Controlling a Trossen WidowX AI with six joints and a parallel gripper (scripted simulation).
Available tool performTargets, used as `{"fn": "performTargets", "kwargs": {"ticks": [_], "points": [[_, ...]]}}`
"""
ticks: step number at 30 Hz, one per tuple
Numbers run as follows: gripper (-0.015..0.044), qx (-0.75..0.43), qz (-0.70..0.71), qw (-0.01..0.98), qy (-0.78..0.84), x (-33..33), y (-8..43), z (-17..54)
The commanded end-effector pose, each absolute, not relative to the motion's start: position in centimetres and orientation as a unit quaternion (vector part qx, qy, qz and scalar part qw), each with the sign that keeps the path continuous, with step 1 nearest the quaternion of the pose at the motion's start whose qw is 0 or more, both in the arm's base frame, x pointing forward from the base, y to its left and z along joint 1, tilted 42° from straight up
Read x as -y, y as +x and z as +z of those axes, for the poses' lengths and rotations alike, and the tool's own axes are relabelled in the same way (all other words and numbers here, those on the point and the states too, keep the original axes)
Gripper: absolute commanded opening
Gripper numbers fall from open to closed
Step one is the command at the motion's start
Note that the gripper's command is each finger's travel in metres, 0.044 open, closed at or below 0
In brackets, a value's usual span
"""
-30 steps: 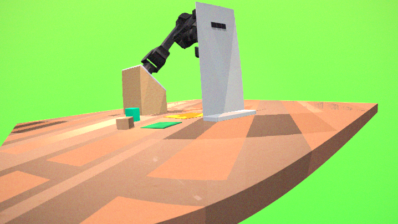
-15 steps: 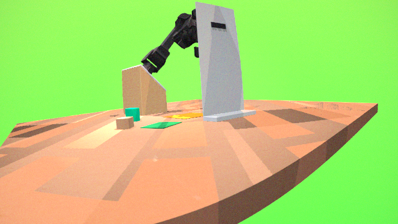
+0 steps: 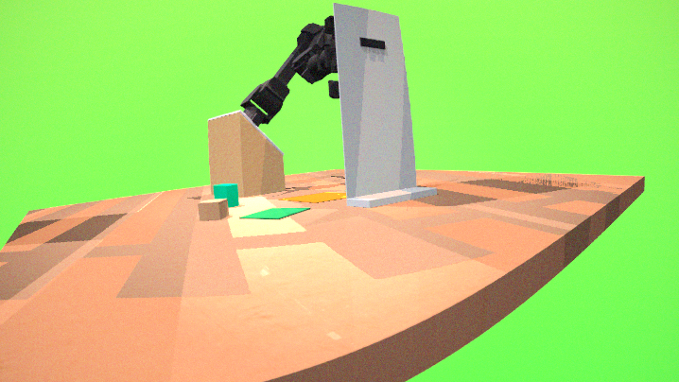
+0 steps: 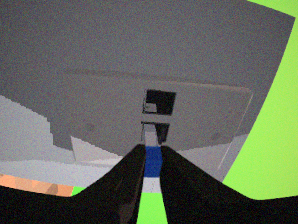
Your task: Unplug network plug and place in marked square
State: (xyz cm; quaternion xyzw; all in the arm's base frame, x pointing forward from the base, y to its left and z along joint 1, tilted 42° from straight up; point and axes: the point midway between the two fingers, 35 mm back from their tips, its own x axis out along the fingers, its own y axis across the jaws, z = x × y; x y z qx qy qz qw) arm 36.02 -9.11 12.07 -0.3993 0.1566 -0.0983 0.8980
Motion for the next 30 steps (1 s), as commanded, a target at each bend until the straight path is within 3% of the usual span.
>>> {"fn": "performTargets", "kwargs": {"ticks": [1,30], "points": [[0.0000,-0.157,-0.097,0.899,-0.398,9.0,35.6,12.0],[0.0000,-0.157,-0.097,0.899,-0.398,8.8,34.1,12.1]]}}
